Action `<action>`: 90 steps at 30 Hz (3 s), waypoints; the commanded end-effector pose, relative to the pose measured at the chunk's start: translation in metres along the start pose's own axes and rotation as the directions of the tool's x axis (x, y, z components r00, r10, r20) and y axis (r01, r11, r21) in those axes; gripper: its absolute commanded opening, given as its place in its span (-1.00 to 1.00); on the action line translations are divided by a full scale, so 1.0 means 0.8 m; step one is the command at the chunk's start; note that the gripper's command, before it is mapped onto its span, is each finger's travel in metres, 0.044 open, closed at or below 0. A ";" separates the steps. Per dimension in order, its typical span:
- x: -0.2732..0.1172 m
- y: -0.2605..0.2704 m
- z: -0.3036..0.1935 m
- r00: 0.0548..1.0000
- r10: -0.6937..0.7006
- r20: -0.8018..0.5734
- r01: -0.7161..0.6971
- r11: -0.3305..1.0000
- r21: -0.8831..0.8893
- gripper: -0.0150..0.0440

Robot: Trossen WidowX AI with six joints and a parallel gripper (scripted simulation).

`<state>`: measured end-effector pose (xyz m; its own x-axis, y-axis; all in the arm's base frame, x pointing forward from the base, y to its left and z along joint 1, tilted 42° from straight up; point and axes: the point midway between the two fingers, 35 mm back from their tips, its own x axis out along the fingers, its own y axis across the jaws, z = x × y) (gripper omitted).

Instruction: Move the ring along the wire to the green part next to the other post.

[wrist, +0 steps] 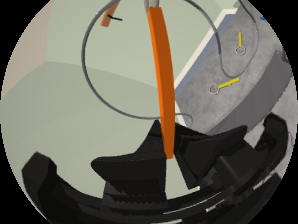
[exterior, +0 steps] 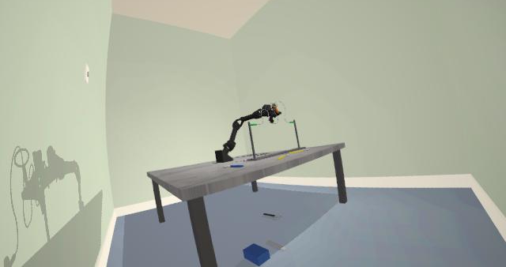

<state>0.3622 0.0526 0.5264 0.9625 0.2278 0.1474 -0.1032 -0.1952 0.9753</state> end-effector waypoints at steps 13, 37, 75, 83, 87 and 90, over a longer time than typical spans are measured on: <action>0.000 0.007 0.002 0.997 0.077 0.018 -0.079 0.979 0.187 -1.00; -0.014 0.017 0.007 0.975 0.221 -0.015 -0.192 0.876 0.443 -1.00; -0.020 0.032 0.019 0.917 0.380 0.124 -0.335 0.564 0.755 -1.00; -0.021 0.034 0.021 0.902 0.402 0.156 -0.355 0.489 0.797 -1.00; -0.021 0.034 0.021 0.897 0.410 0.169 -0.362 0.458 0.812 -1.00; -0.021 0.034 0.020 0.893 0.414 0.176 -0.365 0.441 0.820 -1.00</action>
<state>0.3466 0.0276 0.5494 0.8619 -0.0326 0.5061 -0.1934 -0.9436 0.2686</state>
